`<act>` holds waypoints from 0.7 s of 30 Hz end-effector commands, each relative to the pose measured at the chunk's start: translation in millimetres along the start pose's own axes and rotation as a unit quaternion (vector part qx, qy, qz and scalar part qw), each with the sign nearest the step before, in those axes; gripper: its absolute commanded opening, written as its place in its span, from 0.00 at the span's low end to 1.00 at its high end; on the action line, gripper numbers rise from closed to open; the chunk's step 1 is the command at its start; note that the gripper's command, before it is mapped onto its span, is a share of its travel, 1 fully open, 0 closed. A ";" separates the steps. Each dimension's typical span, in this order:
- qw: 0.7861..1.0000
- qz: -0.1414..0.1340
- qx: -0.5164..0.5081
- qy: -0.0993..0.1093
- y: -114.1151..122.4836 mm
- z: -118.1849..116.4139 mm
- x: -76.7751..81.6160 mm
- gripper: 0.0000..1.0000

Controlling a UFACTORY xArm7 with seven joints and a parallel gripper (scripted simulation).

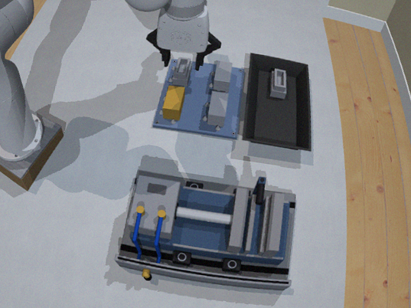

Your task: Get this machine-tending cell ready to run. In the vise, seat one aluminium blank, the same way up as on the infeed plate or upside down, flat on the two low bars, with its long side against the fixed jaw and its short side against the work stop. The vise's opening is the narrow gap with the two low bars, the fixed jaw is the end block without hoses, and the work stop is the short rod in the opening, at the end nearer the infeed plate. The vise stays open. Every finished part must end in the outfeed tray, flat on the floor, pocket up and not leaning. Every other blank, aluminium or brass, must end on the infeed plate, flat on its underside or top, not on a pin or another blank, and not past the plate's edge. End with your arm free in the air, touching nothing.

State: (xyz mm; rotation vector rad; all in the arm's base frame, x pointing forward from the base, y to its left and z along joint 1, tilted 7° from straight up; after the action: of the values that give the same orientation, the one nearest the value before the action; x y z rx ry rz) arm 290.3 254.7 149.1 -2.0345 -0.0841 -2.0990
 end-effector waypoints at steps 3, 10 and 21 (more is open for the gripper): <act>1.000 0.001 0.000 0.002 -0.4 1.0 0.9 0.69; 1.000 0.001 0.000 0.002 -0.4 1.0 0.7 0.69; 1.000 0.000 0.000 0.002 -0.4 1.0 -1.2 0.69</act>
State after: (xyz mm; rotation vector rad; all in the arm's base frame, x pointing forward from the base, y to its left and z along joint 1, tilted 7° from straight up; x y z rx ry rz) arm 290.4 254.9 147.6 -2.0344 -0.0842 -2.0991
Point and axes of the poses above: the point where the finger pads meet when closed, its own x axis back along the fingers, its own z axis across the jaws, y = z × x, the point moved 9 cm from there along x, back along the fingers, and after that the axes turned 5 degrees about x, right-handed, at the moved point
